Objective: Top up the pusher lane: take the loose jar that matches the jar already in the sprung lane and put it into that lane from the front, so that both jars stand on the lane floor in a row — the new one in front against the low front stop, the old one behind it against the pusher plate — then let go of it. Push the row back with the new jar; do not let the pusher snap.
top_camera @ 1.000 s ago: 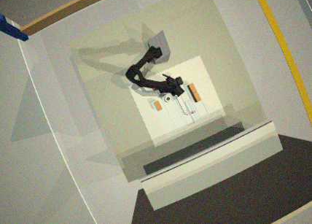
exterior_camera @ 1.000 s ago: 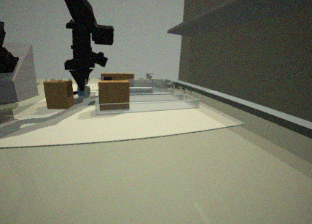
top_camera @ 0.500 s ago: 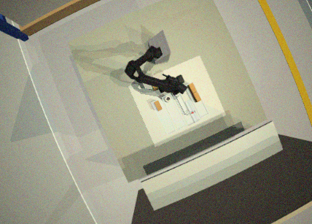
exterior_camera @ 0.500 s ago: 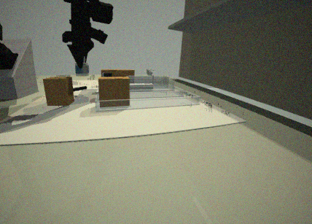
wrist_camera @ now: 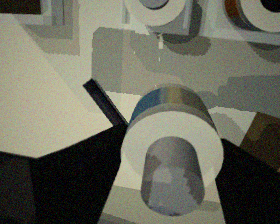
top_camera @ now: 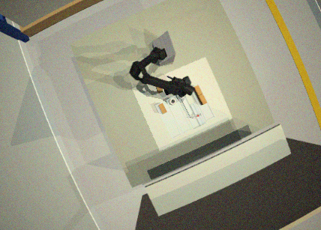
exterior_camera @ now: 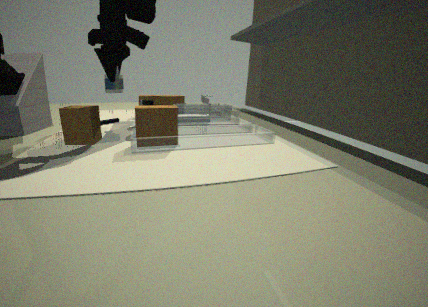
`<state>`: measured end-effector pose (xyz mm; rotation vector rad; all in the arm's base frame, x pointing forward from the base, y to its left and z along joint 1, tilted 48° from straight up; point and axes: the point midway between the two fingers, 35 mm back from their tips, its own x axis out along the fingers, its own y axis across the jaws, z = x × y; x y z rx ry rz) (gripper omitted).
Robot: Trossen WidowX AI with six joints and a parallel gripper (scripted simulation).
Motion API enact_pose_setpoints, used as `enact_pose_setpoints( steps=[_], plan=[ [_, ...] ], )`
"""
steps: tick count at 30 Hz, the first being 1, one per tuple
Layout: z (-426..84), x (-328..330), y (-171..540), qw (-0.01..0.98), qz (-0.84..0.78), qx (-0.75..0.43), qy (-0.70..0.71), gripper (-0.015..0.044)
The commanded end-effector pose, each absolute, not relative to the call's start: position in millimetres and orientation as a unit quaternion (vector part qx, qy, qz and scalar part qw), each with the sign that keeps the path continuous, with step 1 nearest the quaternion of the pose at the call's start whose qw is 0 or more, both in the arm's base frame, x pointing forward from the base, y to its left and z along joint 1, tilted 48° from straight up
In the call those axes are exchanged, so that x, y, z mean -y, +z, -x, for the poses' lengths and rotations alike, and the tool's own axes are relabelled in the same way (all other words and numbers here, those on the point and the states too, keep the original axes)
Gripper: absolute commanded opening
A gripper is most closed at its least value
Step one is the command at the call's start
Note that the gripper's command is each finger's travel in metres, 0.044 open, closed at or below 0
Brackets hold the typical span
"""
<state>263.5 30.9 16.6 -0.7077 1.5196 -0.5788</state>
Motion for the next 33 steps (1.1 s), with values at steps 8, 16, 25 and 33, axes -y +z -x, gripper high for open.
enact_pose_setpoints(
  steps=[8, 16, 25, 33],
  plan=[
    [-284, -18, -23, 0.626, 0.322, -0.667, -0.242, 0.0],
    [-285, -5, -35, 0.626, 0.323, -0.667, -0.242, 0.0],
    [-285, 0, -39, 0.626, 0.323, -0.667, -0.243, 0.0],
    [-289, -1, -40, 0.626, 0.323, -0.667, -0.243, 0.0]
  ],
)
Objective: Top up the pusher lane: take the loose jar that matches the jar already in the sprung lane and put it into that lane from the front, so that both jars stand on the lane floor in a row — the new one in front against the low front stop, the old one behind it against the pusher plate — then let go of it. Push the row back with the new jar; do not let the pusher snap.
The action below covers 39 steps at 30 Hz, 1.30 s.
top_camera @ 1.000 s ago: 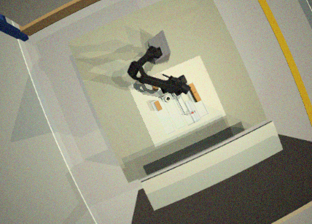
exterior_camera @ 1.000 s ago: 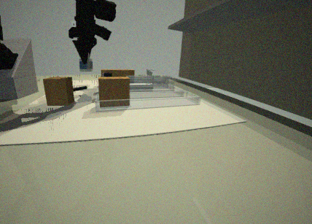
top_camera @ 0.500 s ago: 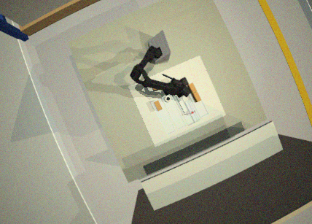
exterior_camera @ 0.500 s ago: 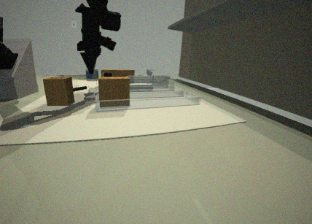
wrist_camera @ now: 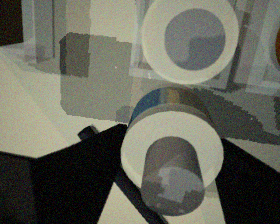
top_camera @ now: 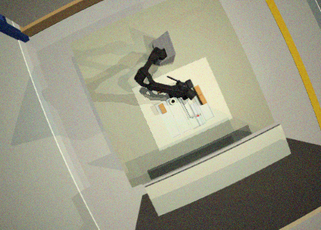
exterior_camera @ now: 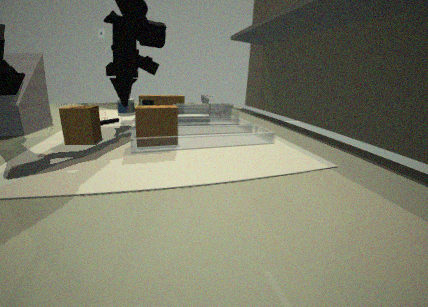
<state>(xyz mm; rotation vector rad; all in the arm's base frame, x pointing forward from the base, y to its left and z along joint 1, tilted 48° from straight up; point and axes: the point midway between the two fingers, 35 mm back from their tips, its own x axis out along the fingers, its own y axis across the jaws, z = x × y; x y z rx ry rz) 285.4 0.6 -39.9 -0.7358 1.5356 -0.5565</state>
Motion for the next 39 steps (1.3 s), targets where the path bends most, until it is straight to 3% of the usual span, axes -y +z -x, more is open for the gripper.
enact_pose_setpoints(
  steps=[1, 39],
  plan=[
    [-289, -1, -40, 0.626, 0.323, -0.667, -0.243, 0.0],
    [-306, -2, -41, 0.627, 0.323, -0.667, -0.243, 0.0]
  ],
)
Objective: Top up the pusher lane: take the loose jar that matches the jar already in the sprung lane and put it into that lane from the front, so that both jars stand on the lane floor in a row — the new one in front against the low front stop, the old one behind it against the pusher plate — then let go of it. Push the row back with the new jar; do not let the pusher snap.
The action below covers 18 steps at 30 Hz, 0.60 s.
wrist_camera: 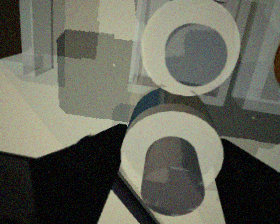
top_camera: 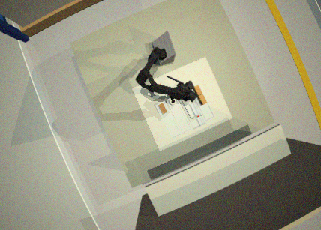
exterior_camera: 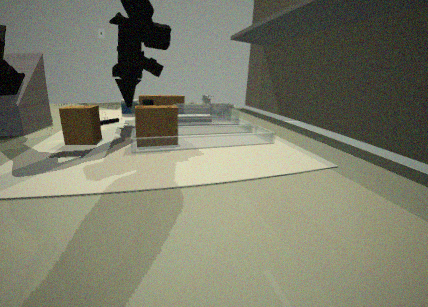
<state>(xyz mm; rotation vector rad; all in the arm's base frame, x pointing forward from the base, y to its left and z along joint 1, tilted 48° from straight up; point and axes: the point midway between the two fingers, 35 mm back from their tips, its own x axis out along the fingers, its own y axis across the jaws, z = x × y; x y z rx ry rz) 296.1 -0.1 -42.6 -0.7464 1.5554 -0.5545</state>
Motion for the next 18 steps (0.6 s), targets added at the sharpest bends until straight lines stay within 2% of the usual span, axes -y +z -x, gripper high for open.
enact_pose_setpoints(
  steps=[1, 18],
  plan=[
    [-306.7, -1.8, -41.1, 0.627, 0.323, -0.667, -0.243, 0.0],
    [-314.3, -2.4, -41.2, 0.627, 0.322, -0.667, -0.243, 0.0]
  ],
)
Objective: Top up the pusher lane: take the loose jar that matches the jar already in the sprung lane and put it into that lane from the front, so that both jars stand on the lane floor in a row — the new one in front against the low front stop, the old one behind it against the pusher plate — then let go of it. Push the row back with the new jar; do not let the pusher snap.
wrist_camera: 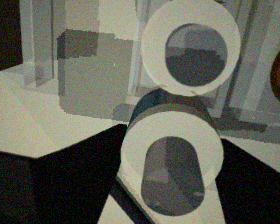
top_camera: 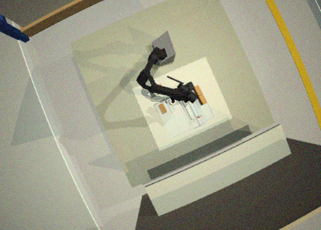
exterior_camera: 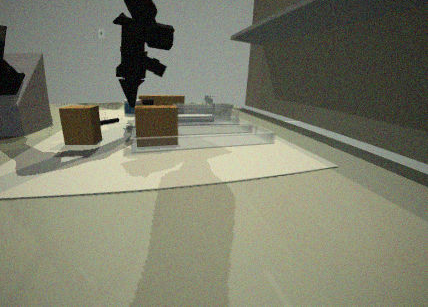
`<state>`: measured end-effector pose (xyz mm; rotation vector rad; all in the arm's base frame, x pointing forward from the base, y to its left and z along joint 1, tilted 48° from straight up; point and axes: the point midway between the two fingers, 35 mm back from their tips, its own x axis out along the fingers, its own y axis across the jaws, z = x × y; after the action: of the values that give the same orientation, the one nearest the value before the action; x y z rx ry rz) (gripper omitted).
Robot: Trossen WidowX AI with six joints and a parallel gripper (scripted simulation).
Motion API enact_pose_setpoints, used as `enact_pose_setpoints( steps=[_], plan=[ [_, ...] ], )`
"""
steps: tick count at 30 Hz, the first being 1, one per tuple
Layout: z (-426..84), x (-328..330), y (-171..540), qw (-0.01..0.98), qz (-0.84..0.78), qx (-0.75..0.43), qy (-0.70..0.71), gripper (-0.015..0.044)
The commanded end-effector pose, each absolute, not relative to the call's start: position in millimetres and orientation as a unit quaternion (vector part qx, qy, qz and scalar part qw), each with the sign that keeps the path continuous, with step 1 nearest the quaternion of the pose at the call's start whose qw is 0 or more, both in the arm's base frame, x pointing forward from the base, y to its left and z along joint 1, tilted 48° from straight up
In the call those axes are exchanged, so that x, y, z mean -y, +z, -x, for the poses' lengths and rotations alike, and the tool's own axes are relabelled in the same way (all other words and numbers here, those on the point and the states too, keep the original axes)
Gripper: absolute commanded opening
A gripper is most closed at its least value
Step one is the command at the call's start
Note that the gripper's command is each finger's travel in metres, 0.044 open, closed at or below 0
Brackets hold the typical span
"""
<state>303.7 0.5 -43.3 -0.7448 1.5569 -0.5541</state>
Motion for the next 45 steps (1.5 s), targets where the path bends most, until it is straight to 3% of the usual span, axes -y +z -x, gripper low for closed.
enact_pose_setpoints(
  steps=[1, 45],
  plan=[
    [-315, -2, -41, 0.627, 0.322, -0.667, -0.243, 0.0],
    [-334, -5, -39, 0.627, 0.322, -0.666, -0.243, 0.0]
  ],
)
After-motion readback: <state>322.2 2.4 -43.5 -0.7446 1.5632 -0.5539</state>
